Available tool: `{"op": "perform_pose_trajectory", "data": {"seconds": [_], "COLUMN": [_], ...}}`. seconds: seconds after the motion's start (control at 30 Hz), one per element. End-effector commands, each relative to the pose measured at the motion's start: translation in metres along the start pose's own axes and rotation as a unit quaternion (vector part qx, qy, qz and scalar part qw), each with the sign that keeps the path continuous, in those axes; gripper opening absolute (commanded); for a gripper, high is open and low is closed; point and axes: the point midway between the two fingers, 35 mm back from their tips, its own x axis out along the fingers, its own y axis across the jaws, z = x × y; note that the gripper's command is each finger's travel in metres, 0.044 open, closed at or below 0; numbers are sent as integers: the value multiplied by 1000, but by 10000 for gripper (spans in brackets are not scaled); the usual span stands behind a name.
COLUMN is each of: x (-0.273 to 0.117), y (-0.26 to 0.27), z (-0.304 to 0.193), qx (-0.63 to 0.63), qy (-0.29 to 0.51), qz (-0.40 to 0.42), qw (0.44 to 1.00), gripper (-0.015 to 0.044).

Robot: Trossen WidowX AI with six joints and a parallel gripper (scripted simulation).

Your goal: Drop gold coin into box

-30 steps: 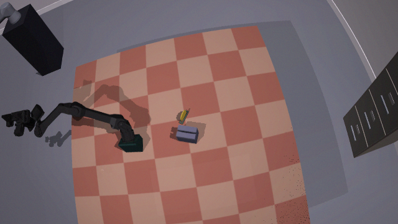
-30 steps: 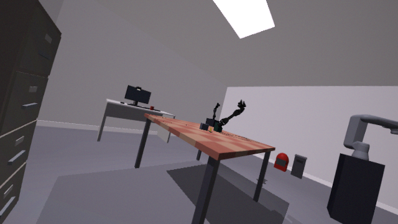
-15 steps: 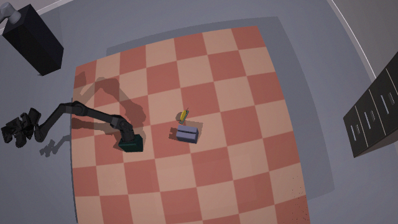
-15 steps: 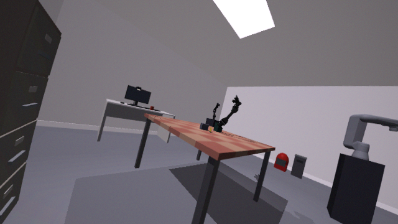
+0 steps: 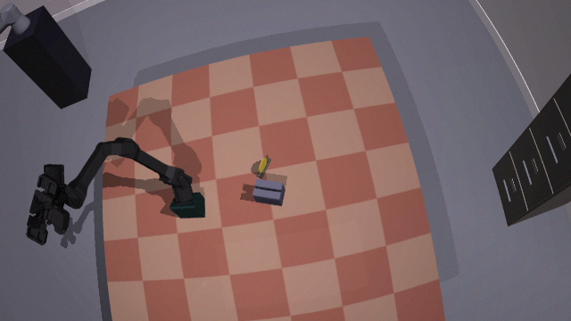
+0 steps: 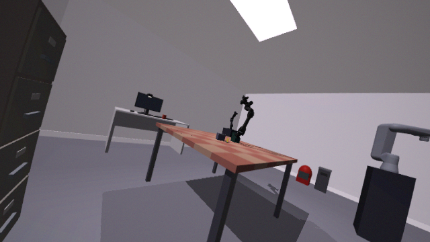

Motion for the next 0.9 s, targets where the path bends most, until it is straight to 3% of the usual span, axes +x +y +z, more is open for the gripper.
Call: {"op": "perform_pose_trajectory", "data": {"seconds": [0.0, 0.2, 0.43, 0.87], "x": [31, 61, 69, 13], "y": [-21, -51, -95, -191], "z": [55, 145, 253, 427], "qx": [60, 134, 225, 354], "qy": [-47, -123, -234, -410], "qz": [10, 36, 78, 196], "qw": [997, 983, 943, 818], "gripper": [161, 161, 161, 161]}}
